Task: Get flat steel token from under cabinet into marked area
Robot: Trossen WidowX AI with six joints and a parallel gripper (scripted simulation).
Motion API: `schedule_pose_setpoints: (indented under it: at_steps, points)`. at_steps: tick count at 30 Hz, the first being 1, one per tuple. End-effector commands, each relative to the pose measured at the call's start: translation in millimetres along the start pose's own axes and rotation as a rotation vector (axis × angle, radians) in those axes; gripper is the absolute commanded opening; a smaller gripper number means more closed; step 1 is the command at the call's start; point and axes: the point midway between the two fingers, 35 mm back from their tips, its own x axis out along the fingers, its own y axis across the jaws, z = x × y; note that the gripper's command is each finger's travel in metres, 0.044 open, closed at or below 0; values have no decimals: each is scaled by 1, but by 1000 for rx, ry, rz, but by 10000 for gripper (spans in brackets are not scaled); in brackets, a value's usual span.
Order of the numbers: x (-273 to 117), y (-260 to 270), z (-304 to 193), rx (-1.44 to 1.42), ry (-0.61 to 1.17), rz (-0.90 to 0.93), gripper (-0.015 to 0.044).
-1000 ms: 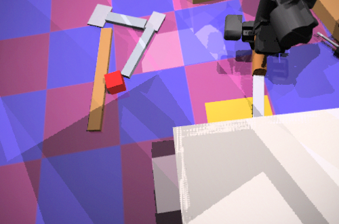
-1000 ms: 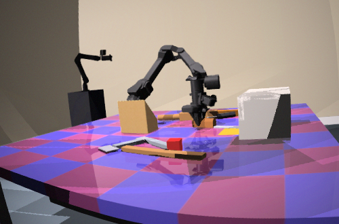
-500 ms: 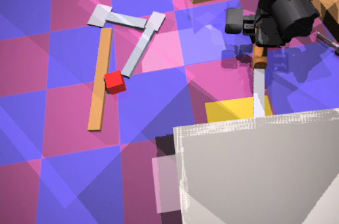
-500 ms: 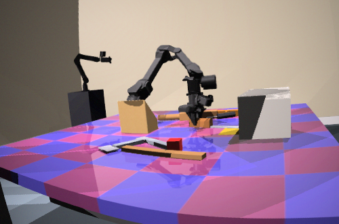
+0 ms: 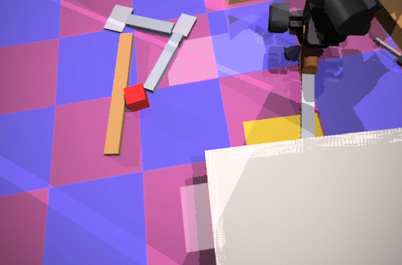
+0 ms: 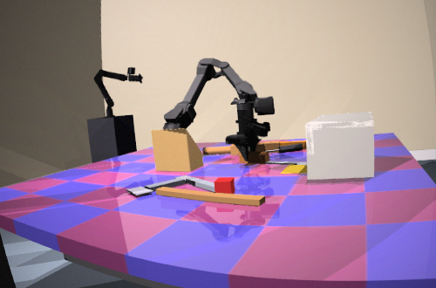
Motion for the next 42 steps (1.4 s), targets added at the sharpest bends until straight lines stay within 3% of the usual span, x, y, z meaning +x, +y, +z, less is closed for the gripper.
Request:
schedule_pose_setpoints:
  at_steps: [1, 42]
  points:
    - [1, 0, -7, 4, 3, -2, 0]
    - [-1, 3, -25, -132, 2, 0, 0]
